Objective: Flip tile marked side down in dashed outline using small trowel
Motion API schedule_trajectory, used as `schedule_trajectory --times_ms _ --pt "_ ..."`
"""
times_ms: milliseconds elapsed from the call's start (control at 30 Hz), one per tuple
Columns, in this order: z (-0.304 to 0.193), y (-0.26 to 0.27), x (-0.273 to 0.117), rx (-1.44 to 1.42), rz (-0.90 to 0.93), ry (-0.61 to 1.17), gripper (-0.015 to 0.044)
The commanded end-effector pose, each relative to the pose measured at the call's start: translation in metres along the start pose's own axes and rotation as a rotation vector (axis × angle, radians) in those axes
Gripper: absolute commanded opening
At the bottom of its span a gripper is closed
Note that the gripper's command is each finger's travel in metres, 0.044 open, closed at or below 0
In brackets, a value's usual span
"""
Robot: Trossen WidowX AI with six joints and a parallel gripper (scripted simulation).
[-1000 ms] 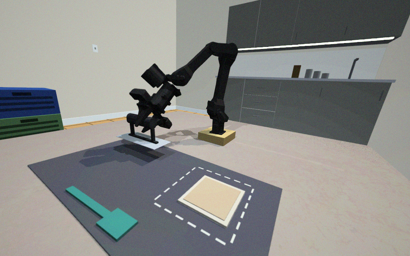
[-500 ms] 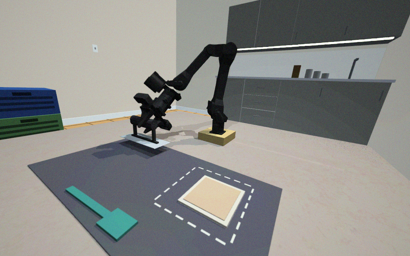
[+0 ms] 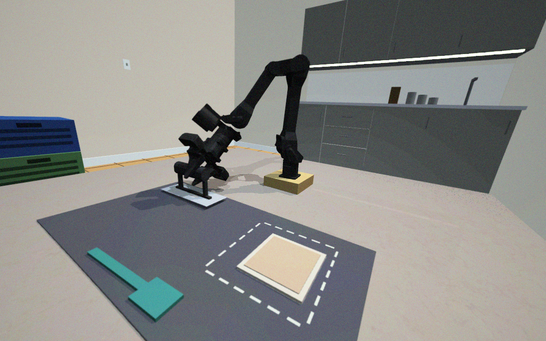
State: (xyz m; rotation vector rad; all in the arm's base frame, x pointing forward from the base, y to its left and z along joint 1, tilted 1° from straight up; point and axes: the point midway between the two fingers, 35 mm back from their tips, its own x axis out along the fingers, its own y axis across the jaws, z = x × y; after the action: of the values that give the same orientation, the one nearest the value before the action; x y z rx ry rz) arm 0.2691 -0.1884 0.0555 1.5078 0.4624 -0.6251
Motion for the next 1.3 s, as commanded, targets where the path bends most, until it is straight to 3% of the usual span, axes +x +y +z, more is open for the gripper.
schedule_trajectory --times_ms 0,133,533,867,1267 --pt "-0.001 -0.002 0.003 -0.011 0.011 0.004 0.0" --pt "-0.001 -0.005 0.005 -0.011 0.011 0.004 0.0" --pt "-0.001 -0.005 0.005 -0.011 0.011 0.004 0.03" --pt "0.0 -0.005 0.003 -0.012 0.01 0.003 0.03" --pt "0.001 -0.006 -0.045 -0.009 0.003 -0.003 0.03"
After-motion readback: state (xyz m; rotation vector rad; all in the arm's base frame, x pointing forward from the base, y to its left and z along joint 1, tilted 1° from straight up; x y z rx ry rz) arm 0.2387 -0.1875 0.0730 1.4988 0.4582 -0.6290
